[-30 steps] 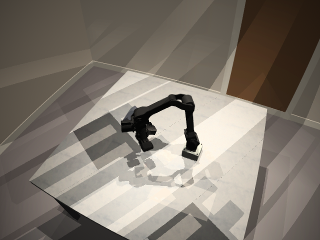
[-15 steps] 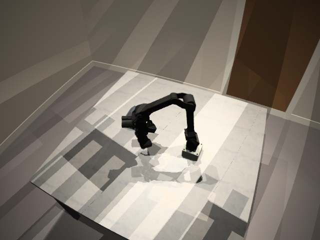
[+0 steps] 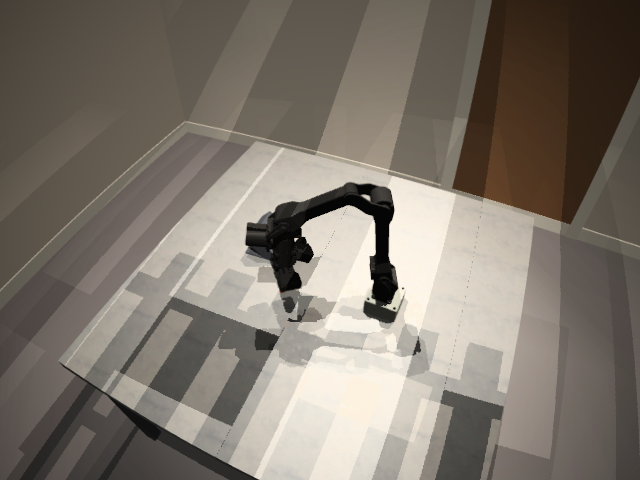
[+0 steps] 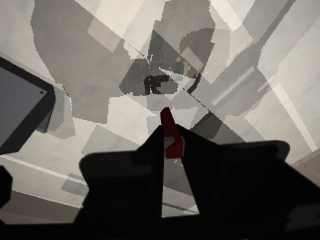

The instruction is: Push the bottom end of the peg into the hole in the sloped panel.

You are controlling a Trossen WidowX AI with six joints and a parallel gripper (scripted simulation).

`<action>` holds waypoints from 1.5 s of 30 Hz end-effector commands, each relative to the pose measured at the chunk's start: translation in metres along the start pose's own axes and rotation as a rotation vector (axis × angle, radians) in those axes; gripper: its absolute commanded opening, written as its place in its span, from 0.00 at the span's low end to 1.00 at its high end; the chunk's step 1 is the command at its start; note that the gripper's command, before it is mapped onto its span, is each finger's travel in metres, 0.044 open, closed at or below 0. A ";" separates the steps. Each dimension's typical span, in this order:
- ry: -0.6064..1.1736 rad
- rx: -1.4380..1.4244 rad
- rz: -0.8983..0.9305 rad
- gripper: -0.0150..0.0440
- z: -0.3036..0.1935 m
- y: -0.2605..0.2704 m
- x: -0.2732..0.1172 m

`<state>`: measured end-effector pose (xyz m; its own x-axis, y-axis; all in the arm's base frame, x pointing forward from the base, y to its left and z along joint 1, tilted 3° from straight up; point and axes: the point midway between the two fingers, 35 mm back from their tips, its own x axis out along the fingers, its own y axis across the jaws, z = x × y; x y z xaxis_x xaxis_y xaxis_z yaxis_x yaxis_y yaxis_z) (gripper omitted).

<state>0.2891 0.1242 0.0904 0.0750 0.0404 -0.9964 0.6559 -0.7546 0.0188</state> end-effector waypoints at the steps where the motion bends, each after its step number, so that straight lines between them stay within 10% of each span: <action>1: 0.016 0.013 -0.004 0.25 0.002 0.004 0.000; 45: 0.201 0.211 0.032 0.25 0.016 0.063 -0.006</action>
<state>0.3178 0.0686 0.0965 0.2447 0.1196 -0.9622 0.4874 -0.8730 0.0154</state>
